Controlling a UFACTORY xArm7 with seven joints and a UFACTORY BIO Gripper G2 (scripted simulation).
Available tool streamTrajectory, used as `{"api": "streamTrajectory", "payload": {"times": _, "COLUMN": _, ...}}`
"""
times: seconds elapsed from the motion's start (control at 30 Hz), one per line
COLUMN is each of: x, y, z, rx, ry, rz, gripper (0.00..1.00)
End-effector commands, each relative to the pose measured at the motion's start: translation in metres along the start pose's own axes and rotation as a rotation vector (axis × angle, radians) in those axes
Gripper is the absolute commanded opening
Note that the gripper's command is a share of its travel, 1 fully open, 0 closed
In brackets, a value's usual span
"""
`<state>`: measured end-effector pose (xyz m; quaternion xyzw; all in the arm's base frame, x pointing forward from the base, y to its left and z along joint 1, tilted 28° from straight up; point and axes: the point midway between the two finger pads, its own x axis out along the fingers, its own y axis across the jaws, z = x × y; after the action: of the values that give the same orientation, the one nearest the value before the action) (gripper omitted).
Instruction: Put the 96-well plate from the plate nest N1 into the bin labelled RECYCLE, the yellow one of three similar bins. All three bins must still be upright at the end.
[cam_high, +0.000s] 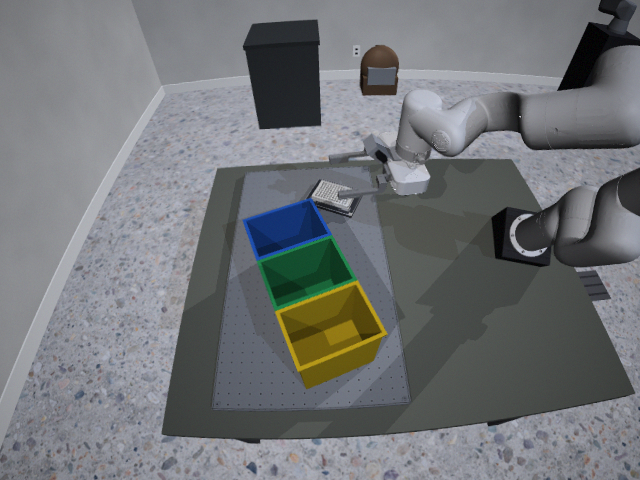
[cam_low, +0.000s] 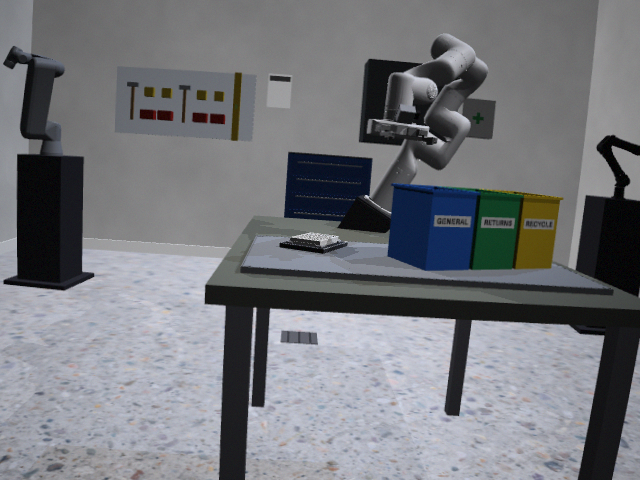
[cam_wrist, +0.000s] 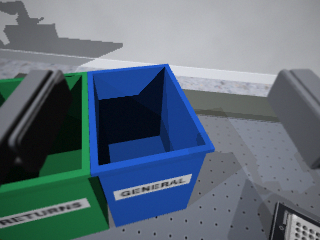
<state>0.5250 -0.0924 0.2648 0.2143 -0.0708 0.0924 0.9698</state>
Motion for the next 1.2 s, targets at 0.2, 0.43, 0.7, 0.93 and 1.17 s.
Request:
{"api": "streamTrajectory", "payload": {"times": 0.2, "x": -0.018, "y": 0.018, "z": -0.005, "rx": 0.039, "ry": -0.007, "rz": -0.111, "gripper": 0.37}}
{"api": "streamTrajectory", "payload": {"times": 0.43, "x": -0.018, "y": 0.017, "z": -0.005, "rx": 0.039, "ry": -0.007, "rz": -0.111, "gripper": 0.37}}
{"api": "streamTrajectory", "payload": {"times": 0.7, "x": -0.018, "y": -0.006, "z": -0.013, "rx": 0.039, "ry": -0.004, "rz": -0.278, "gripper": 0.37}}
{"api": "streamTrajectory", "payload": {"times": 0.93, "x": -0.018, "y": -0.035, "z": -0.021, "rx": 0.040, "ry": 0.000, "rz": -0.478, "gripper": 0.37}}
{"api": "streamTrajectory", "payload": {"times": 1.17, "x": -0.018, "y": -0.064, "z": -0.030, "rx": 0.040, "ry": 0.002, "rz": -0.564, "gripper": 0.37}}
